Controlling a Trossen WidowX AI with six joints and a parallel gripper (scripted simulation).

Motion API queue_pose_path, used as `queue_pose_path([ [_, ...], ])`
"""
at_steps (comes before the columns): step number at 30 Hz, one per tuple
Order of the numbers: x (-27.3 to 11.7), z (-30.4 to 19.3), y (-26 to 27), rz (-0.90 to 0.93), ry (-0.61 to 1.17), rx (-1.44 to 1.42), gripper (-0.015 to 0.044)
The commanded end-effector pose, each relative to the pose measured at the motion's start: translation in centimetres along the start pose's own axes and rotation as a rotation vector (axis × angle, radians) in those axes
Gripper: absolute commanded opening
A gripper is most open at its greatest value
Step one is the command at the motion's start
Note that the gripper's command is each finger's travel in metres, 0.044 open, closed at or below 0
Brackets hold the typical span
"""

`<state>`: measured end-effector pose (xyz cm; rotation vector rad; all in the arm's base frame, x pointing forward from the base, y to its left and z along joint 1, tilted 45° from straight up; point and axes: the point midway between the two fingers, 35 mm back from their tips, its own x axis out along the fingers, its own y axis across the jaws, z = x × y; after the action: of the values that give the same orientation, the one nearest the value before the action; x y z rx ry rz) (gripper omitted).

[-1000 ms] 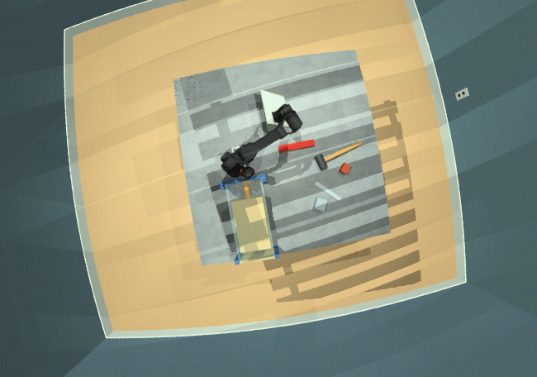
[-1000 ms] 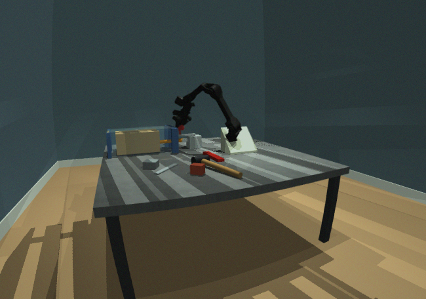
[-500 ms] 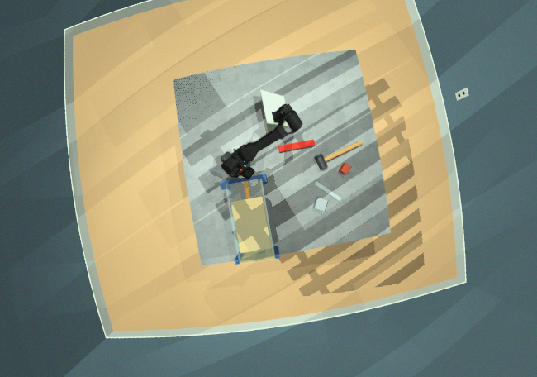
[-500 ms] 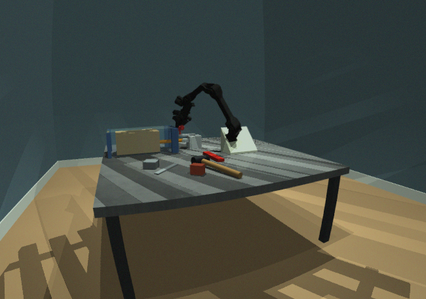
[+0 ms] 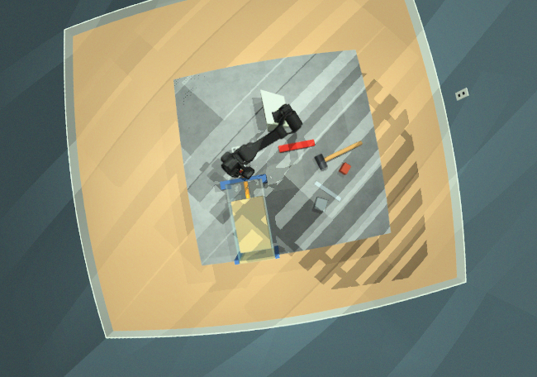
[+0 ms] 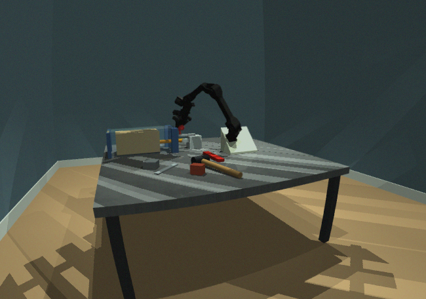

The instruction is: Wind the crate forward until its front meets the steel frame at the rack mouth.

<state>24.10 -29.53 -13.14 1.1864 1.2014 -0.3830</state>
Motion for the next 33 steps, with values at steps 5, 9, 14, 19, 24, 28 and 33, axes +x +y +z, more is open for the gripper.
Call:
queue_pose_path([
  [5,0.01,-0.04,-0.07,-0.005,0.002,0.001,0.0000],
  [9,0.01,-0.04,-0.07,-0.005,0.002,0.001,0.0000],
  [14,0.01,-0.04,-0.07,-0.005,0.002,0.001,0.0000],
  [19,0.01,-0.04,-0.07,-0.005,0.002,0.001,0.0000],
  [24,0.00,0.00,0.00,0.000,0.000,0.000,0.0105],
  [28,0.00,0.00,0.00,0.000,0.000,0.000,0.0210],
  [33,0.00,0.00,0.00,0.000,0.000,0.000,0.0341],
])
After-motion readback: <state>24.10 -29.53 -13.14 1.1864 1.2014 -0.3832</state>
